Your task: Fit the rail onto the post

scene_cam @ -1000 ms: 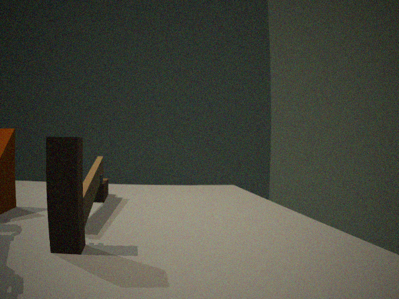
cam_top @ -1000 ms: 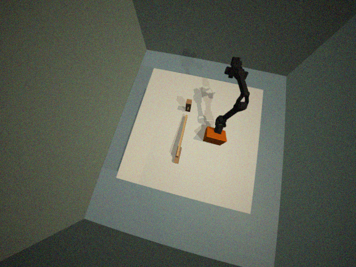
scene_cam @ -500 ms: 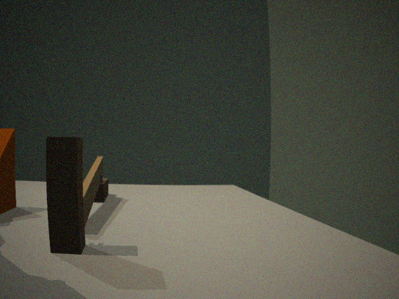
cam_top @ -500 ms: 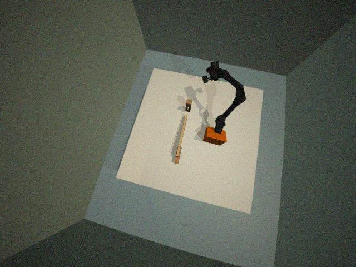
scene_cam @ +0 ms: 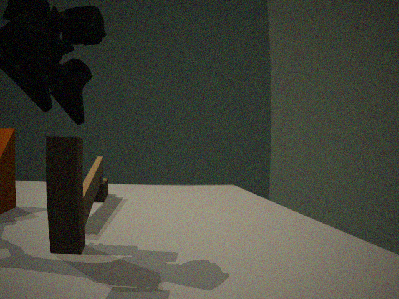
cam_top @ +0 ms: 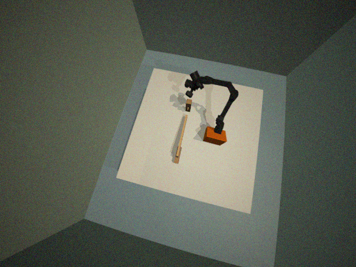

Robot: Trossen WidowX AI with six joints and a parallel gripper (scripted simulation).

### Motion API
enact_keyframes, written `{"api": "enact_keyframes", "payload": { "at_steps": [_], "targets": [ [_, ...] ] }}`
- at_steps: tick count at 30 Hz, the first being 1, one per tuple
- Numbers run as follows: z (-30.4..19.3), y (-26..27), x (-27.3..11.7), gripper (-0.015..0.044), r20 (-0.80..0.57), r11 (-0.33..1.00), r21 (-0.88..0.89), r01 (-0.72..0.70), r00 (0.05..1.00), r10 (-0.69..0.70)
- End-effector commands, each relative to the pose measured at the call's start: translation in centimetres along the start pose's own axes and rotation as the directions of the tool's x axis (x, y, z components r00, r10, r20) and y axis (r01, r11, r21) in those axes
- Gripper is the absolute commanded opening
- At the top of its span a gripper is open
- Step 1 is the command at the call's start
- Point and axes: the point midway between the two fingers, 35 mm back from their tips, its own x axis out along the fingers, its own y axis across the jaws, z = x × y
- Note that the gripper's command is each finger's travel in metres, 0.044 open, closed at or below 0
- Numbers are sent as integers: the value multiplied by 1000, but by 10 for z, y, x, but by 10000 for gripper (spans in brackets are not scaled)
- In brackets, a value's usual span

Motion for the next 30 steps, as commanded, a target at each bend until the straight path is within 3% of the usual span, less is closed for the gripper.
{"api": "enact_keyframes", "payload": {
  "at_steps": [1,4,9,14,19,30],
  "targets": [
    [14,72,4,440,17,967,-222,-122,992,129],
    [9,108,11,440,-33,899,-402,-176,984,178],
    [-16,182,23,440,-186,645,-707,-290,956,226],
    [-55,250,26,440,-342,246,-889,-387,917,207],
    [-107,302,21,440,-468,-208,-874,-439,876,118],
    [-111,303,20,440,-478,-249,-862,-442,872,107]
  ]
}}
